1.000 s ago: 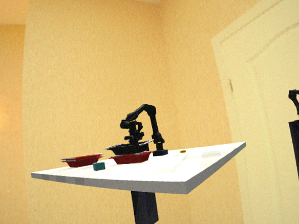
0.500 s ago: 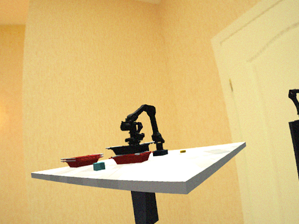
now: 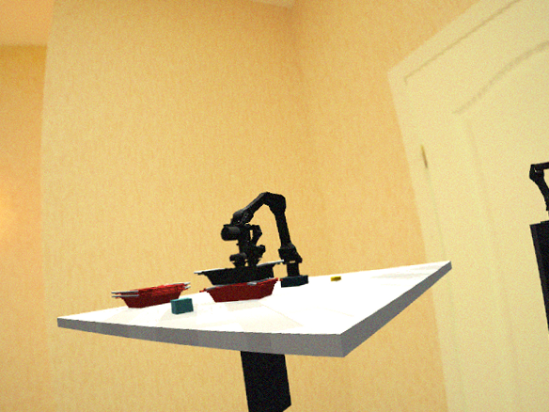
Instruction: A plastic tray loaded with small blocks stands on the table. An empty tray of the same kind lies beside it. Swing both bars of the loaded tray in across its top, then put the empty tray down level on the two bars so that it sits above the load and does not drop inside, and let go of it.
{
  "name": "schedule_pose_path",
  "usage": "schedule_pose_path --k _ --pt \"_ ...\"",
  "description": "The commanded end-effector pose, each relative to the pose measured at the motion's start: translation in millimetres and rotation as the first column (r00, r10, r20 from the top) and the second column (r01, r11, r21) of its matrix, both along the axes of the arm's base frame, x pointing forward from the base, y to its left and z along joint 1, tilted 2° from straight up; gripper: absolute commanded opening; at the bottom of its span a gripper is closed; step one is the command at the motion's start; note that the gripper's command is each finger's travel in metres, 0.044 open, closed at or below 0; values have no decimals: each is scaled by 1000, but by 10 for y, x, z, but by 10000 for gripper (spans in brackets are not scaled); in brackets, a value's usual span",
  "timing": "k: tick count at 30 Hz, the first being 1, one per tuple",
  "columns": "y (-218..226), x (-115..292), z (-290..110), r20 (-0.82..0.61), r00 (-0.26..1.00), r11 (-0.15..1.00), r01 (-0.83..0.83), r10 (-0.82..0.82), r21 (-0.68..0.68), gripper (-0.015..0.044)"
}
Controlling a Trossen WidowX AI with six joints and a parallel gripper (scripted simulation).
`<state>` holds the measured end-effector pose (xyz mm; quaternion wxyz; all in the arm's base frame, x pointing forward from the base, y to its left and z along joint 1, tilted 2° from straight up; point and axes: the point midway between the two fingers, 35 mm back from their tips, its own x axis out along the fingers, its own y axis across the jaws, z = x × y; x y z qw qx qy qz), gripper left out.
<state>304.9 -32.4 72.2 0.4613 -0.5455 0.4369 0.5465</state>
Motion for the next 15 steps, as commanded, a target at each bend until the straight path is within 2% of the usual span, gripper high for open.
schedule_pose_path --k 1,15 --pt "-1 2 9 0 1000 1000 0 0 0 440" --pt "-22 46 652 0 1000 1000 -3 3 -2 440"
